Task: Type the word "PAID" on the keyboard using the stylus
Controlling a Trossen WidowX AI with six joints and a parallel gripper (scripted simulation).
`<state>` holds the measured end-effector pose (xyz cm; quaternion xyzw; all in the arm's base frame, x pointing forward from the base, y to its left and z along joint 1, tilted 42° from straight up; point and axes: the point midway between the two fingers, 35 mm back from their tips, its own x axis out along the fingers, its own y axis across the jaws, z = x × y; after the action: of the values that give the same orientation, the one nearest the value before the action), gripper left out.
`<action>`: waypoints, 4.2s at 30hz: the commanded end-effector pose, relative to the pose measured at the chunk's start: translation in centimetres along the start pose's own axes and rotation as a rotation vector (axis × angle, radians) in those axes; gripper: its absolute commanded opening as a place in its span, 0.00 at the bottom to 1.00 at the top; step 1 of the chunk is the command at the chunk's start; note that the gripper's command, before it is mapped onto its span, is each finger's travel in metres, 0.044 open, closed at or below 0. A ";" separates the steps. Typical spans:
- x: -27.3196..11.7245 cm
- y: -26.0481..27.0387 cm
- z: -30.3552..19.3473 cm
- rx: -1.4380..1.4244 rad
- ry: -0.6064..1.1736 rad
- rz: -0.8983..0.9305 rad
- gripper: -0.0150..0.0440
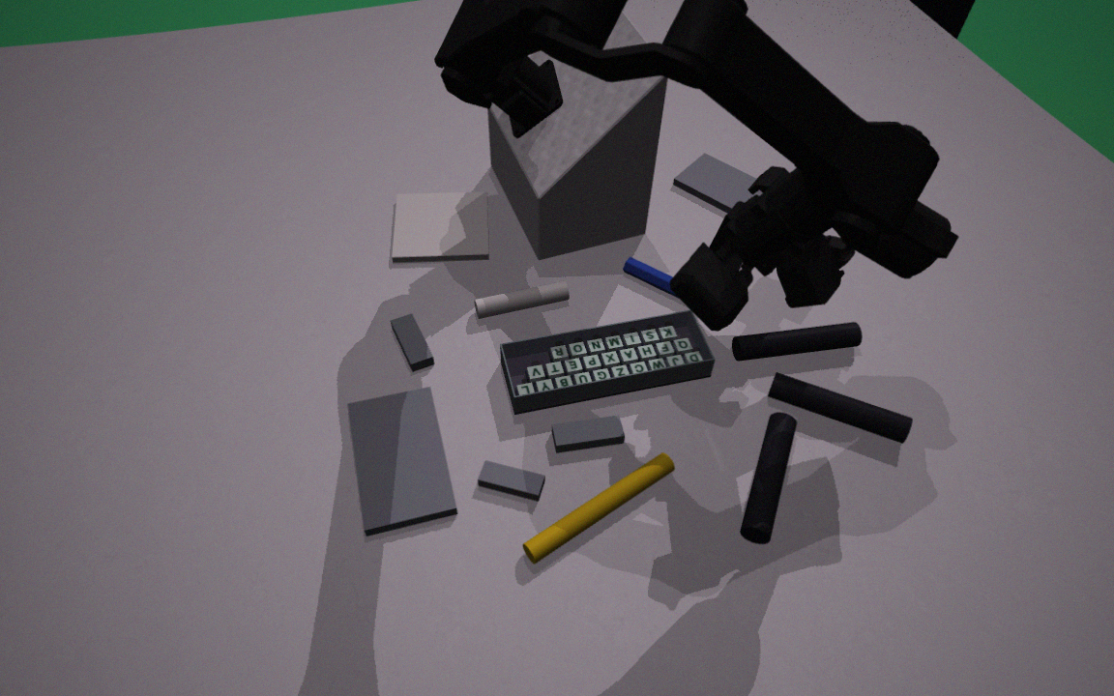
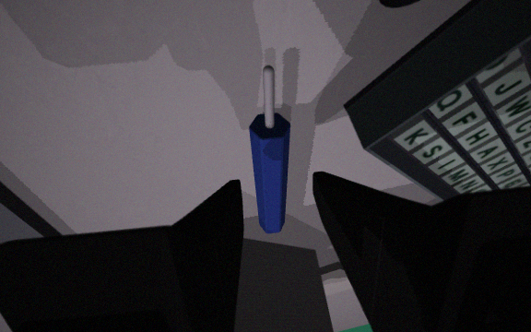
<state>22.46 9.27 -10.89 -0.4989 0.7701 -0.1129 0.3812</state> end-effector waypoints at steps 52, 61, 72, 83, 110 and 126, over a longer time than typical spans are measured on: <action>-2.2 0.1 -1.4 -0.002 0.004 0.002 0.25; -2.5 1.8 -1.0 -0.112 -0.009 -0.055 0.25; -3.5 7.2 -0.3 -0.419 -0.024 -0.218 0.25; -3.3 12.2 -0.4 -0.692 -0.005 -0.384 0.25; -0.2 12.3 1.4 -0.696 -0.004 -0.388 0.25; 1.0 12.2 2.1 -0.695 -0.004 -0.388 0.25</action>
<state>15.35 14.88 -19.51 -0.7331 0.6539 0.0851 0.1665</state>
